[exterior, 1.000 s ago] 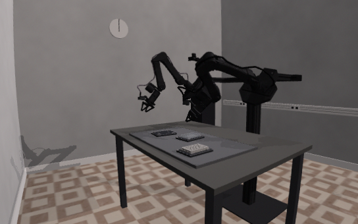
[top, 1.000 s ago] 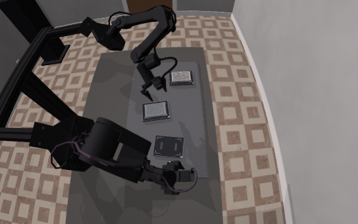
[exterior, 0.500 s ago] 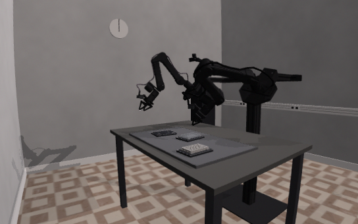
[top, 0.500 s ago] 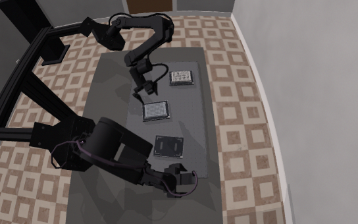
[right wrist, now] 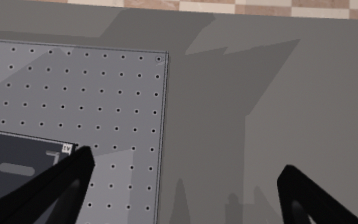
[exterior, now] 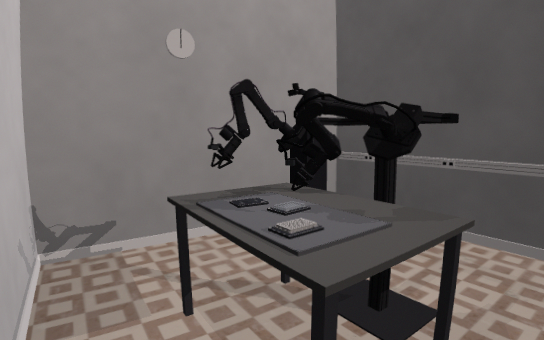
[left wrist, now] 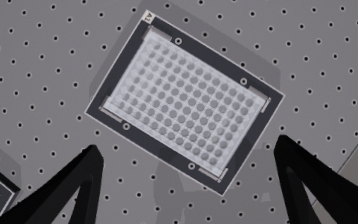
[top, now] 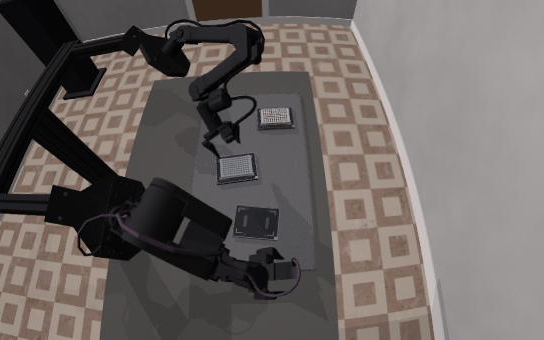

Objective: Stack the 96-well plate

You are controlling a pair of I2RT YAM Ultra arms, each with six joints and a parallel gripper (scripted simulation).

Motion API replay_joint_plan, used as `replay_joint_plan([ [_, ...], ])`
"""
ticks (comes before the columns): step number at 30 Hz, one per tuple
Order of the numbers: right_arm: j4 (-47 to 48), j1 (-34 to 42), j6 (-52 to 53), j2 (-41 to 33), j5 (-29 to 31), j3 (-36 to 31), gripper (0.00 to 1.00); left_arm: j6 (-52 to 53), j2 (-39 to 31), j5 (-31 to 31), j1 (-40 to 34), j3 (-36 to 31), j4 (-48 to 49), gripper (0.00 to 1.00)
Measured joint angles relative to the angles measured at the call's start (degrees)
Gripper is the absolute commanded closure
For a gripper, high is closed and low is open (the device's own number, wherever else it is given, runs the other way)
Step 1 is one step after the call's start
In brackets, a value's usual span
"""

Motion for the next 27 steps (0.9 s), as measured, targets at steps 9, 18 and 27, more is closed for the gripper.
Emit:
replay_joint_plan([
  [9,-12.0,0.0,-13.8,-2.7,-6.4,0.0,0.0,-12.7,0.0,-9.6,-2.6,3.2,-9.1,0.0],
  [18,-27.8,-0.1,-29.7,-9.1,-13.6,0.0,0.0,-27.2,-2.5,-17.1,-4.5,9.0,-23.3,0.0],
  [27,-47.2,-0.1,-47.9,-17.5,-21.6,0.0,0.0,-43.1,-3.8,-21.7,-5.3,16.9,-41.2,0.0],
])
